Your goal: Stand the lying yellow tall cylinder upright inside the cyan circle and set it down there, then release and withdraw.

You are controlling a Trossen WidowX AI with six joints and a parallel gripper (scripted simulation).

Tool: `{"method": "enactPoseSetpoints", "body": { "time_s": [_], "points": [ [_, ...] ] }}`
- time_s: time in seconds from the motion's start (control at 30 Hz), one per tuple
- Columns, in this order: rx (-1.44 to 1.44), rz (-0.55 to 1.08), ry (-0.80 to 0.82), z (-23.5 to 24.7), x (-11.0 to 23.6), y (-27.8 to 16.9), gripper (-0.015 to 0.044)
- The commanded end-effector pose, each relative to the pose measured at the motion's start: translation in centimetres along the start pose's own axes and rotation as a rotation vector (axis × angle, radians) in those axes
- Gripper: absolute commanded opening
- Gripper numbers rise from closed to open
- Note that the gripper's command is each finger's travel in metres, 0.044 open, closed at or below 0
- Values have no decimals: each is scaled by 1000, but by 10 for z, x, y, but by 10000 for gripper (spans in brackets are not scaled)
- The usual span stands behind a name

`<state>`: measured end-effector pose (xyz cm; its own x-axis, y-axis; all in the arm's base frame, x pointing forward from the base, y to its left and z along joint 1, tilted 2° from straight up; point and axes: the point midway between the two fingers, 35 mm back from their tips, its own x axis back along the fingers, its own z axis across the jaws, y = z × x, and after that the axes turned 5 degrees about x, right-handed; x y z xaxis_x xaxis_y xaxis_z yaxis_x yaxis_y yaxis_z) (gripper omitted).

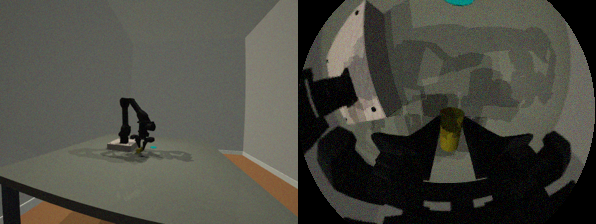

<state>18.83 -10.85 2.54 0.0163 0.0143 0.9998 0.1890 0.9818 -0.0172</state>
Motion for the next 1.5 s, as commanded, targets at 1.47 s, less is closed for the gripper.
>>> {"method": "enactPoseSetpoints", "body": {
  "time_s": [1.47],
  "points": [
    [-23,5,-20,-19,92,39,105]
  ]
}}
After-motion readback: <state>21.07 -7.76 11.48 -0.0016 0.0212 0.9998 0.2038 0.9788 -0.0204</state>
